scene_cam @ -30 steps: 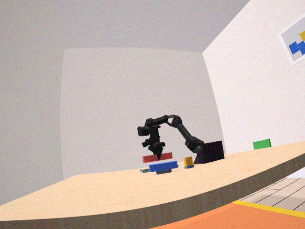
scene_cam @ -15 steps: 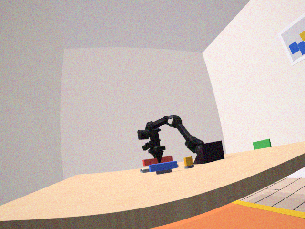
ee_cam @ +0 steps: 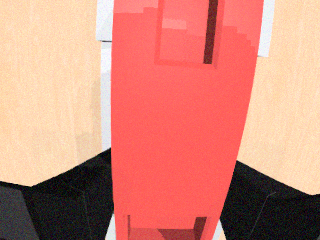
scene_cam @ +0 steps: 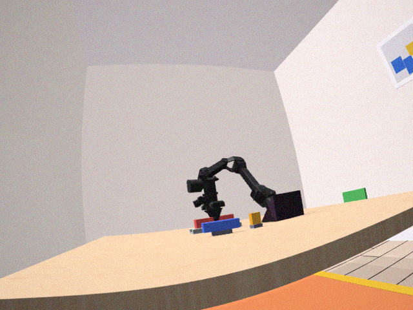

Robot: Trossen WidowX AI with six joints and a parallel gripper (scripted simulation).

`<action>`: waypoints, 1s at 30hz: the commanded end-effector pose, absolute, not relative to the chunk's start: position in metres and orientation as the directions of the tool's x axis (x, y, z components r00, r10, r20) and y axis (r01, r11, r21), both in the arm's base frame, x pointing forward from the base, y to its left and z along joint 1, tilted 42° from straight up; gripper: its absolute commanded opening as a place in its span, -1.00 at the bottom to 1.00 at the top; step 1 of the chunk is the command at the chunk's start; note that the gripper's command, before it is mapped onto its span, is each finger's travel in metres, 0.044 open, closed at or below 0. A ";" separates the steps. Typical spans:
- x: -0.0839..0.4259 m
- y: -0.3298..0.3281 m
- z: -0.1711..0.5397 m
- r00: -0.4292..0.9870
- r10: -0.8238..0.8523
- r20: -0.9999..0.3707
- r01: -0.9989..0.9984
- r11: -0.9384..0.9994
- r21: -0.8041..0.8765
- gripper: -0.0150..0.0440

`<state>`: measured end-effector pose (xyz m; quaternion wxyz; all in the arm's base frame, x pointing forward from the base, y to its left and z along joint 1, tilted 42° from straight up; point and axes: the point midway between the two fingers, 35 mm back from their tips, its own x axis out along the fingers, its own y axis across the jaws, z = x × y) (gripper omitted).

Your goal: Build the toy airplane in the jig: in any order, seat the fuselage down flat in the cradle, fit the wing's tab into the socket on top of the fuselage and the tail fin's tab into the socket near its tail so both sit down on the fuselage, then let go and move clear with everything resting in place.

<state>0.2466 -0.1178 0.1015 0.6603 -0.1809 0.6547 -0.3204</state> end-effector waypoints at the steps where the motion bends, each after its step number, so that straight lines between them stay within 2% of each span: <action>1: 0.247 -0.118 0.102 -0.063 -0.660 -0.749 0.188 0.729 -0.658 0.08; 2: 0.247 -0.118 0.102 -0.063 -0.660 -0.749 0.188 0.729 -0.658 0.06; 7: 0.247 -0.118 0.102 -0.063 -0.660 -0.749 0.188 0.729 -0.658 -0.39; 22: 0.247 -0.118 0.102 -0.063 -0.660 -0.749 0.188 0.729 -0.658 0.95; 23: 0.247 -0.118 0.102 -0.063 -0.660 -0.749 0.188 0.729 -0.658 1.00; 30: 0.247 -0.118 0.102 -0.063 -0.660 -0.749 0.188 0.729 -0.658 1.00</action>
